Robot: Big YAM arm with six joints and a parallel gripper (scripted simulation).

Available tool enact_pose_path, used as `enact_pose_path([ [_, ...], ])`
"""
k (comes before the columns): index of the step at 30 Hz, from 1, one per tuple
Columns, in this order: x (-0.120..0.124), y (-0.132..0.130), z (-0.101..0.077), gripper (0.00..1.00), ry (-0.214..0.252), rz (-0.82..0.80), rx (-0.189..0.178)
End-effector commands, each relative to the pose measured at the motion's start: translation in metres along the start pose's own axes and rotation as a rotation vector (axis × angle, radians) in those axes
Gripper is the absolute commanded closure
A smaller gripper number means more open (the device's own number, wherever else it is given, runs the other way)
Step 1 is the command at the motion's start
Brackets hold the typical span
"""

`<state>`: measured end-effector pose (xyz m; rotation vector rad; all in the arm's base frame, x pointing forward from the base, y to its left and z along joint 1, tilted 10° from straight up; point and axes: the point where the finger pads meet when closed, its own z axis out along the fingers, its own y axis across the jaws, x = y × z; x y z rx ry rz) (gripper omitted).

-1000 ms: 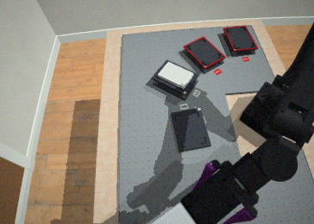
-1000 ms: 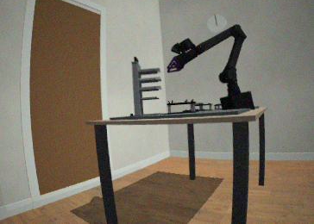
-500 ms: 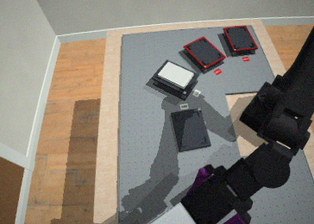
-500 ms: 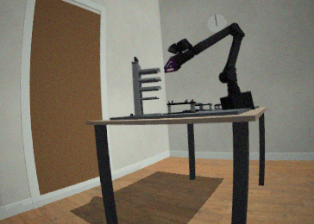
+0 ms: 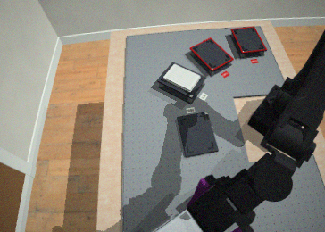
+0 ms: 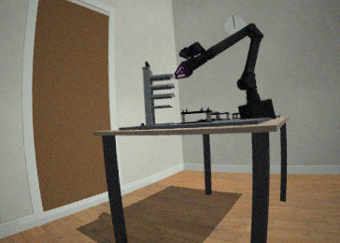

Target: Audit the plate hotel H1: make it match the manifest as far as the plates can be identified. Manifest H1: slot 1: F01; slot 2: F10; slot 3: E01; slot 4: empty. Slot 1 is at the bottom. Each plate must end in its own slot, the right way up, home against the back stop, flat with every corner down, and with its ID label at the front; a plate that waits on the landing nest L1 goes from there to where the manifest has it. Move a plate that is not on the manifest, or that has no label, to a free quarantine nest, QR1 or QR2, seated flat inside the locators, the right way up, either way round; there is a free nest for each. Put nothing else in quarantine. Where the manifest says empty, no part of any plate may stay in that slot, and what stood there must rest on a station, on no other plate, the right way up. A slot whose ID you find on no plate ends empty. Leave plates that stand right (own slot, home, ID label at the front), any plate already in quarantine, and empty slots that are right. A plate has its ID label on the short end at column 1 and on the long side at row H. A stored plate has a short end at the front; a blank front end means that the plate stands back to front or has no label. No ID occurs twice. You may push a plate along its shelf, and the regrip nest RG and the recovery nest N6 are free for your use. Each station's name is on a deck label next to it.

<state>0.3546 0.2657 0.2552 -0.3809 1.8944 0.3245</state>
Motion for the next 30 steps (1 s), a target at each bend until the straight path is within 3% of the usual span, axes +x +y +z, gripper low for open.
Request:
enact_pose_path([
  [1, -0.049, 0.001, 0.006, 0.00, -0.086, 0.019, 0.000],
  [16, -0.057, 0.000, 0.020, 0.00, -0.087, 0.019, 0.001],
  [17, -0.040, 0.002, 0.016, 0.00, -0.056, 0.016, -0.003],
  [22, -0.040, 0.002, 0.016, 0.00, -0.056, 0.016, -0.003],
  [23, -0.040, 0.002, 0.016, 0.14, -0.056, 0.016, -0.003],
  [30, -0.040, 0.002, 0.016, 0.14, -0.056, 0.016, -0.003],
])
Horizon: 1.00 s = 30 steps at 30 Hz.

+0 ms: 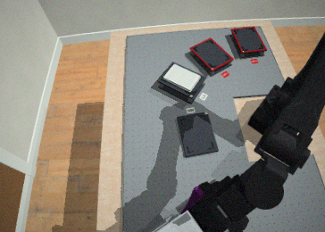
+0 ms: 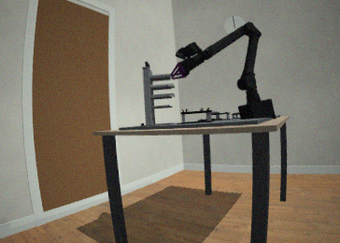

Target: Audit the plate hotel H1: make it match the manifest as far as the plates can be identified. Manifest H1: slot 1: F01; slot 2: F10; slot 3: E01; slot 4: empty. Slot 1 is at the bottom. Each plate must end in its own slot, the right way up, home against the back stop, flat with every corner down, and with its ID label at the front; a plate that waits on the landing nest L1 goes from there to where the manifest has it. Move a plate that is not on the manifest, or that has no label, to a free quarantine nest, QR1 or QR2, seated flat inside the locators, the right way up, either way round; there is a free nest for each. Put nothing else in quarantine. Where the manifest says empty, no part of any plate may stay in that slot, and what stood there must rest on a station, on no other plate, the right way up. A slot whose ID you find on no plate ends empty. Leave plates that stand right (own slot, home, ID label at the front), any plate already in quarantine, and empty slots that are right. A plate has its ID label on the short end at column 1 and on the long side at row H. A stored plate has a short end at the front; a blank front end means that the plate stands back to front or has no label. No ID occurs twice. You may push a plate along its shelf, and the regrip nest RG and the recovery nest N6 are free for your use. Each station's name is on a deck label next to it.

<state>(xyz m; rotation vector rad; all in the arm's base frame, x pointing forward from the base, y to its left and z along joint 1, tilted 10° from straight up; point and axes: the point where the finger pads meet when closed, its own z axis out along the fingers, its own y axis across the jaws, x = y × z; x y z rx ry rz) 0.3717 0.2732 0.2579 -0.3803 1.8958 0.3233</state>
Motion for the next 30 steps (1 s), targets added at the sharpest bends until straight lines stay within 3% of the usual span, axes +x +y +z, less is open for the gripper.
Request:
enact_pose_path([
  [1, -0.031, 0.002, -0.001, 0.14, -0.058, 0.016, -0.004],
  [16, -0.031, 0.002, -0.001, 0.14, -0.058, 0.016, -0.004],
  [17, -0.048, 0.000, 0.003, 0.14, -0.088, 0.020, 0.001],
  [20, -0.018, -0.004, -0.008, 0.14, -0.051, 0.015, 0.005],
  [30, -0.006, 0.003, -0.018, 0.14, -0.026, 0.015, -0.007],
])
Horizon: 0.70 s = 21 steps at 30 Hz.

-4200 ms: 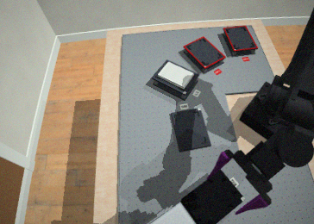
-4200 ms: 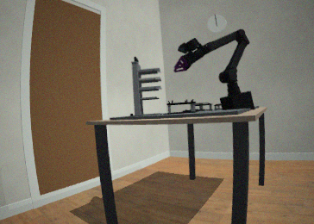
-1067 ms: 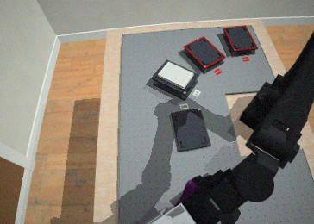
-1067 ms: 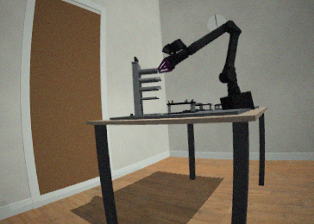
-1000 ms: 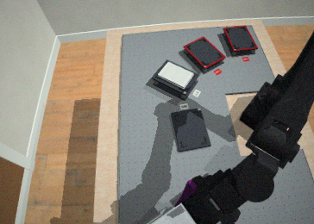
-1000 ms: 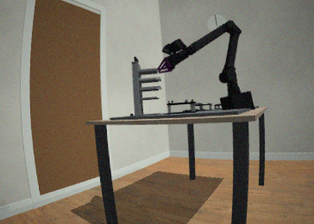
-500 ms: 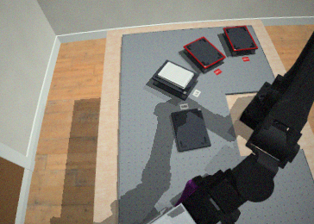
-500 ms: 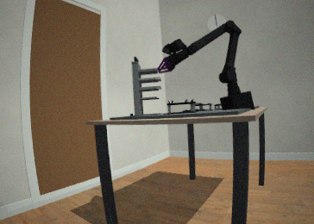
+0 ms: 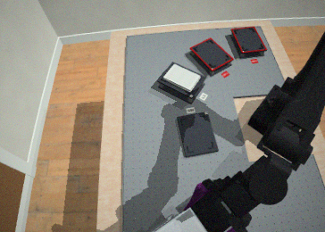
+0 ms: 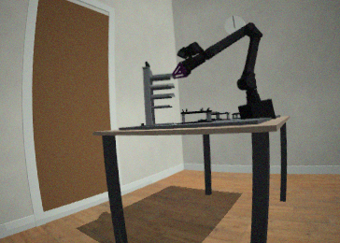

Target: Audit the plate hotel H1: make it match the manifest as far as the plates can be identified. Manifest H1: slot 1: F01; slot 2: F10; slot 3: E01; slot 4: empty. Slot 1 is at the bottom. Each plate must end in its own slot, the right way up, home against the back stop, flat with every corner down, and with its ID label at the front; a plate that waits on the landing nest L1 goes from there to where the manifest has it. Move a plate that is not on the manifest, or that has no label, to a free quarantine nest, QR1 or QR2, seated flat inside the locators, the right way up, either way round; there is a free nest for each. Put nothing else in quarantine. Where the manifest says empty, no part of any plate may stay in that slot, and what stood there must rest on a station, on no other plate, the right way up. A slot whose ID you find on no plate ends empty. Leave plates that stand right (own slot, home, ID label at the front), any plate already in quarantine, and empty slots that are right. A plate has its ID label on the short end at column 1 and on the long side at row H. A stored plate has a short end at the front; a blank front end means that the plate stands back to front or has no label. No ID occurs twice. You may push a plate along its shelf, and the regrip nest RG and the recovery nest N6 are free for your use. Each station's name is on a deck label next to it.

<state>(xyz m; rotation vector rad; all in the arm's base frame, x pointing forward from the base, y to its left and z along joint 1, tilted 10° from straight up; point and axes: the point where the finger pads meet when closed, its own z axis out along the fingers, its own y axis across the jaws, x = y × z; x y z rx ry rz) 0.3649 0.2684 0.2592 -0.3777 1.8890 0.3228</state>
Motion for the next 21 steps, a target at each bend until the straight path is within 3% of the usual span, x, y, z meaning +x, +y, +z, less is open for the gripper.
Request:
enact_pose_path([
  [1, -0.007, 0.004, -0.011, 0.14, -0.019, 0.015, -0.009],
  [21, 0.006, 0.004, -0.031, 0.14, -0.018, 0.015, -0.009],
])
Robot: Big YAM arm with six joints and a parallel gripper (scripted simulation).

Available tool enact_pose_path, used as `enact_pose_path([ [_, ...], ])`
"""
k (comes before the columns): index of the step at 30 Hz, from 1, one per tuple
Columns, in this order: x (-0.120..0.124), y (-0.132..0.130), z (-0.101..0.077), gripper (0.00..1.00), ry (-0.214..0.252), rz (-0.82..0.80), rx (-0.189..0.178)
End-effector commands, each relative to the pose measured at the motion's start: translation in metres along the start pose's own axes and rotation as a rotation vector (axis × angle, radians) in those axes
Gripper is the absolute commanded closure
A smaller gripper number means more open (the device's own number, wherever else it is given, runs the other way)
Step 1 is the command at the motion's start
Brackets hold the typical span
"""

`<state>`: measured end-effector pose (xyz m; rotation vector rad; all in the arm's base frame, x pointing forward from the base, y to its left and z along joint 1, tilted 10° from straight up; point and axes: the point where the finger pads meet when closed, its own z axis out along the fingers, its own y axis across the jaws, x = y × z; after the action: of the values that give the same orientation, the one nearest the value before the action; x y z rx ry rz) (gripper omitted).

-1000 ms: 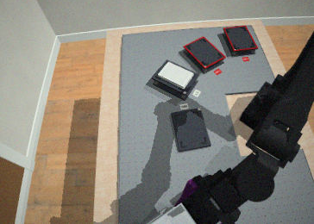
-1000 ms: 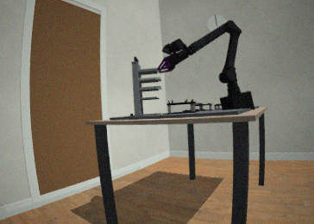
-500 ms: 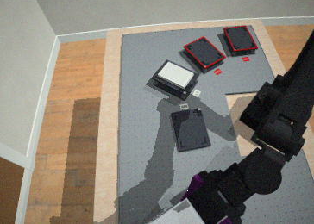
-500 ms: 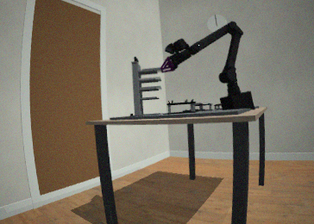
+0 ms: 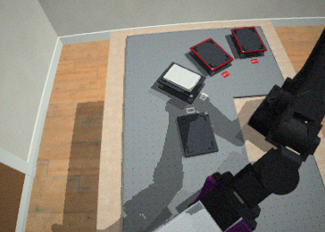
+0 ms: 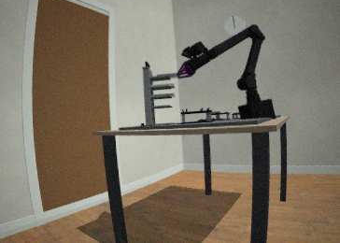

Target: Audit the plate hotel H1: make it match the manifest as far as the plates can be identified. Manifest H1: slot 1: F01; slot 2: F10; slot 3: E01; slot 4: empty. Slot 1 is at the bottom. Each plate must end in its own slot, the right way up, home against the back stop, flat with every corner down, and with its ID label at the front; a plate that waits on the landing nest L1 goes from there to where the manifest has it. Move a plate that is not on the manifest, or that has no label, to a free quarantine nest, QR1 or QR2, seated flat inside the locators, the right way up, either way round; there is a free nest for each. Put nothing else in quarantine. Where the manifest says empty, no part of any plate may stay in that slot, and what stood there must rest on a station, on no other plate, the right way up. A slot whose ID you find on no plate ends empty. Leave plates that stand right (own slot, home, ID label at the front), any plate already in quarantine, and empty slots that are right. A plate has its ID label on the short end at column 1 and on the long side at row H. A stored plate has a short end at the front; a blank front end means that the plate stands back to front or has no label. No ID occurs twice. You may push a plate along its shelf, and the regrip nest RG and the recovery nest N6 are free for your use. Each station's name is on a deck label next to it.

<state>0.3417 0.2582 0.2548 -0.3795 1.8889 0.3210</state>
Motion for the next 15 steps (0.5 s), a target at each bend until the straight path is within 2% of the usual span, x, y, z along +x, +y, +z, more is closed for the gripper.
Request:
enact_pose_path([
  [1, -0.006, 0.004, -0.010, 0.14, -0.018, 0.017, -0.009],
  [15, 0.002, 0.004, -0.024, 0.14, -0.017, 0.017, -0.009],
])
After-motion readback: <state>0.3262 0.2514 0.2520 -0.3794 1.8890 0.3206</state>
